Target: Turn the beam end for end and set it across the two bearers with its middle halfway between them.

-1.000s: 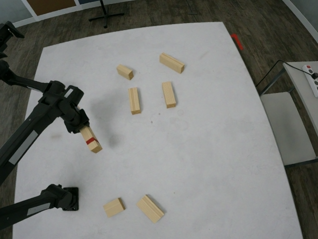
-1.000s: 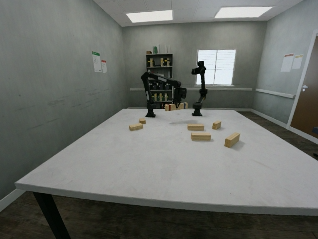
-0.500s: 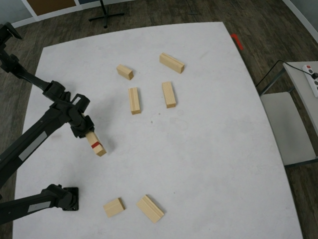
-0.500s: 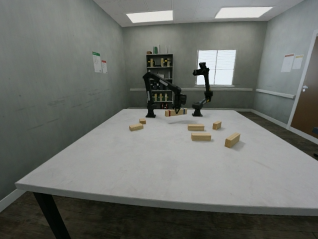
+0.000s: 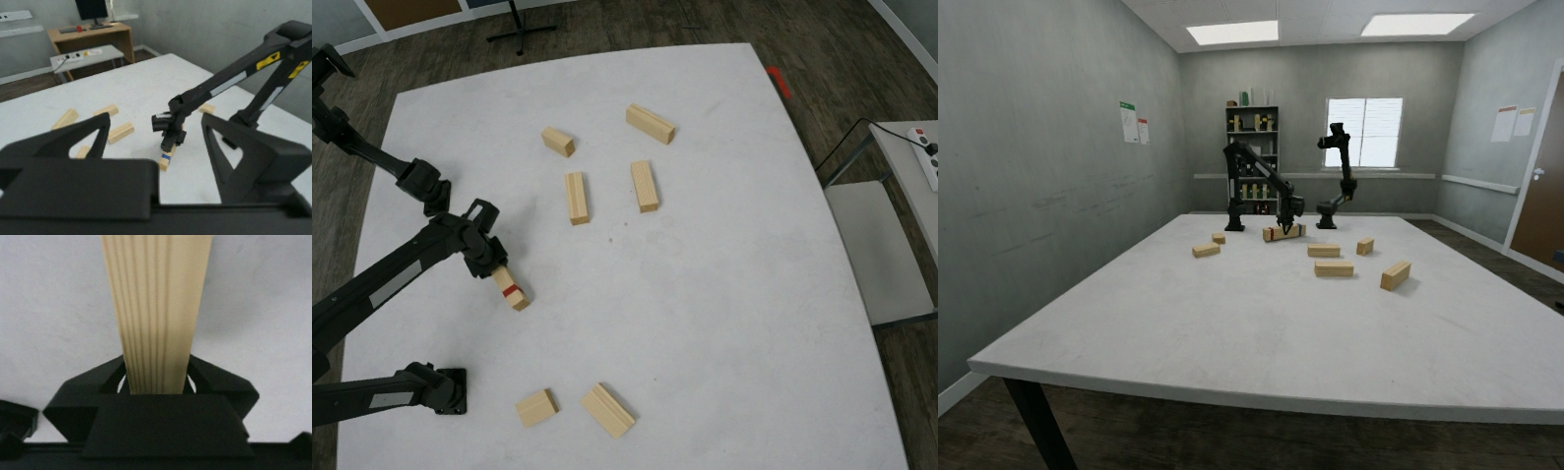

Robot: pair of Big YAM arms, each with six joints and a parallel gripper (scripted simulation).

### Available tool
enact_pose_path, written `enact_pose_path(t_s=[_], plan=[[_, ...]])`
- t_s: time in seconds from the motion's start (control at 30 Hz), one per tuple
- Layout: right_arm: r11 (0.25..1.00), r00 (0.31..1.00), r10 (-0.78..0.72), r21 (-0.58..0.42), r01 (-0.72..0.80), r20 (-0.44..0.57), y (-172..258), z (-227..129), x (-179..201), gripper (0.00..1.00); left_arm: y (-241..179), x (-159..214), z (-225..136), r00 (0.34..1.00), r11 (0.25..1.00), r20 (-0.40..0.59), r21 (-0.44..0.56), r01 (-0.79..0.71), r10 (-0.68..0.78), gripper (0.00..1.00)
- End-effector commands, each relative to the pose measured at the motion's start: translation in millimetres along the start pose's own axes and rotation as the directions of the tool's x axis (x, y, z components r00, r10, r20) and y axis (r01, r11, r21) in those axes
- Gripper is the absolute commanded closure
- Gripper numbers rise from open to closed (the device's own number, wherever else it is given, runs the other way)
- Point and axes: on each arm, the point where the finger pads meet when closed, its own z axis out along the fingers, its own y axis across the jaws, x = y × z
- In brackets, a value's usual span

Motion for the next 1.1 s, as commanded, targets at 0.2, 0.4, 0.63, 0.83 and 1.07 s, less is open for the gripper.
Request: enact_pose_path(t_s=[0.2, 0.4, 0.63, 0.83, 1.07], plan=[[0.999, 1.0, -0.005, 0.034, 0.004, 0.022, -20.9, 5.5, -16.9, 0.67, 0.0, -7.6, -8.0, 1.0, 1.0, 0.015, -0.007, 0.006, -0.005, 0.0], [0.999, 1.0, -0.005, 0.046, 0.003, 0.03, -17.8, 0.6, -14.7, 0.49, 0.0, -7.6, -8.0, 1.0, 1.0, 0.015, -0.007, 0.006, -0.005, 0.0], [0.998, 0.999, -0.005, 0.058, 0.003, 0.04, 3.0, -9.2, -11.9, 0.36, -4.0, -2.1, -8.0, 1.0, 1.0, -0.007, 0.017, -0.021, 0.021, 0.0], [0.995, 0.997, -0.008, 0.104, 0.0, 0.076, -11.0, -49.2, -26.5, 0.36, -15.3, 18.9, -16.5, 0.994, 0.995, -0.096, 0.086, -0.046, 0.054, 0.0], [0.994, 0.997, -0.007, 0.11, -0.001, 0.077, -13.4, -92.1, -21.2, 0.0, -20.8, 33.3, -18.9, 0.986, 0.991, -0.152, 0.122, -0.049, 0.067, 0.0]])
